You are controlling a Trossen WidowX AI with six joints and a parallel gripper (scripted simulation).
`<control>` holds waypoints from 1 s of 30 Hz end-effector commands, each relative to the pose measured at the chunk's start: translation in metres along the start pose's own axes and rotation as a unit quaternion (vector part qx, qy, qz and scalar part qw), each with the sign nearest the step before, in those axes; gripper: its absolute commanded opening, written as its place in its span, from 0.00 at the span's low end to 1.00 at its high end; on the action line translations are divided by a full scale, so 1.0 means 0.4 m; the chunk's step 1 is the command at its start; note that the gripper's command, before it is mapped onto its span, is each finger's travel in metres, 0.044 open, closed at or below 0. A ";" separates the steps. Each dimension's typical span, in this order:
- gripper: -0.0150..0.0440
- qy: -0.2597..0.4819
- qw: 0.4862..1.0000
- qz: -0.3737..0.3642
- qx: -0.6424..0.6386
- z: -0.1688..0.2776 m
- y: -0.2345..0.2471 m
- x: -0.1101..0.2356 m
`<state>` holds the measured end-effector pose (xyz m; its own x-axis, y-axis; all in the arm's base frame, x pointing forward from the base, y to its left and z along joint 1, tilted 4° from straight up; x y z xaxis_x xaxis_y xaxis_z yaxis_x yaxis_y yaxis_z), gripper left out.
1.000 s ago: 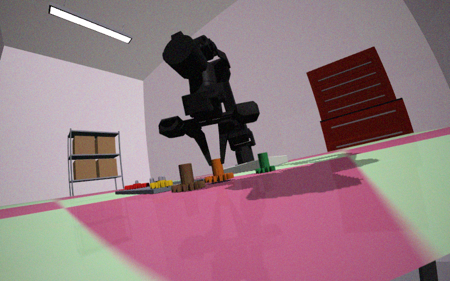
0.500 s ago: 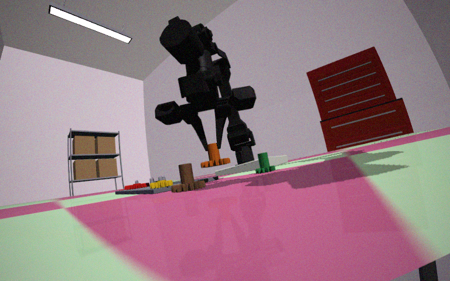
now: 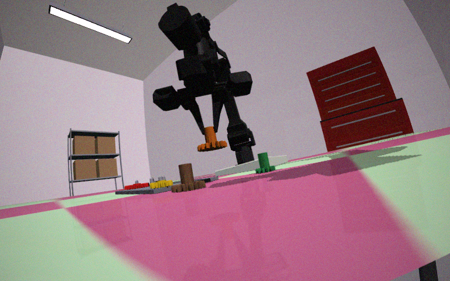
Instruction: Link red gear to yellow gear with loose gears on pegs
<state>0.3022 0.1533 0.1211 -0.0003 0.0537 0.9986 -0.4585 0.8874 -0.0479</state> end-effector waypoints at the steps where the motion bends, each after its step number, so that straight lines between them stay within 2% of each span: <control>1: 0.25 -0.001 1.000 0.002 -0.003 0.000 0.000 0.020; 30: 0.25 -0.001 1.000 0.001 -0.003 0.009 0.003 0.170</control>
<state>0.2994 0.1567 0.1831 -0.0004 0.0541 0.9985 -0.4585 0.8874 -0.0482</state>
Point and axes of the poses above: the point midway between the two fingers, 35 mm back from their tips, its own x axis back along the fingers, its own y axis across the jaws, z = x × y, the point moved 3 cm from there along x, back along the fingers, and after that the axes turned 13 degrees about -x, right-handed, at the moved point
